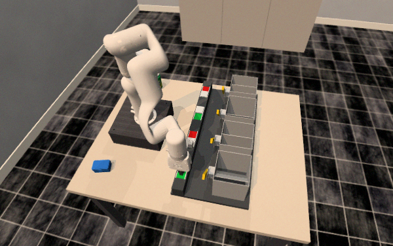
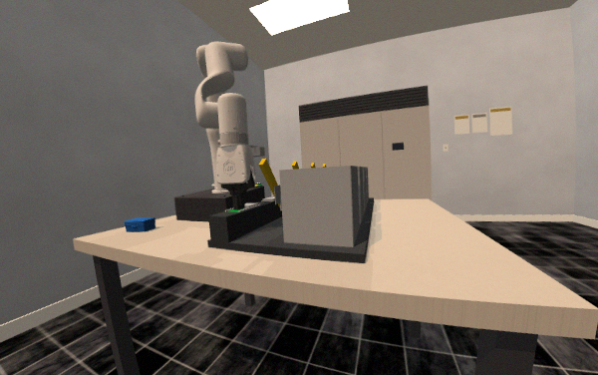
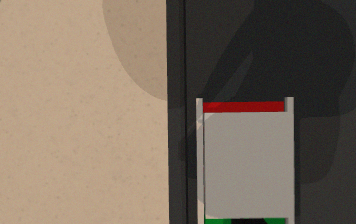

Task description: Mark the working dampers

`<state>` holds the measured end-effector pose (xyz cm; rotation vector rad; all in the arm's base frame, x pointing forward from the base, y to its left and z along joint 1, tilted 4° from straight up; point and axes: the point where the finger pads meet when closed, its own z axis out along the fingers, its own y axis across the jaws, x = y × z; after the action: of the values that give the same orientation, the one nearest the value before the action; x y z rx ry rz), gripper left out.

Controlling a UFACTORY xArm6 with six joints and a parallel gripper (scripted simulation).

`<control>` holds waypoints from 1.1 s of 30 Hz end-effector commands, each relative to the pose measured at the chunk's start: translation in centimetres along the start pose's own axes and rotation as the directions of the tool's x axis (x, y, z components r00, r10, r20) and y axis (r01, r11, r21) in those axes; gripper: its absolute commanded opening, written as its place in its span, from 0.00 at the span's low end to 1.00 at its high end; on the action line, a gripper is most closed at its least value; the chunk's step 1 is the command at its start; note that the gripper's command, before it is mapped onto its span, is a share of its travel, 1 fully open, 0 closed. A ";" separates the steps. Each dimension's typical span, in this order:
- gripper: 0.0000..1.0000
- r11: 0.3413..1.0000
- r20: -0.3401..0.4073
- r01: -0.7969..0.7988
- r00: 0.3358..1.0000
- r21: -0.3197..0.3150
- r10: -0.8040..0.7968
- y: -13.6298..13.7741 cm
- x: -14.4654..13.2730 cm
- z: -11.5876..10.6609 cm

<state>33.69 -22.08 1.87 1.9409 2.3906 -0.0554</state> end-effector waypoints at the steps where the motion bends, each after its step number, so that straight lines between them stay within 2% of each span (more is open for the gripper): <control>1: 0.00 1.000 0.003 0.000 1.000 -0.003 0.000 0.1 0.0 -0.1; 33: 0.00 1.000 0.003 0.000 1.000 -0.003 0.000 0.1 0.3 -0.1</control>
<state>33.62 -21.71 1.84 1.9409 2.3905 -0.0555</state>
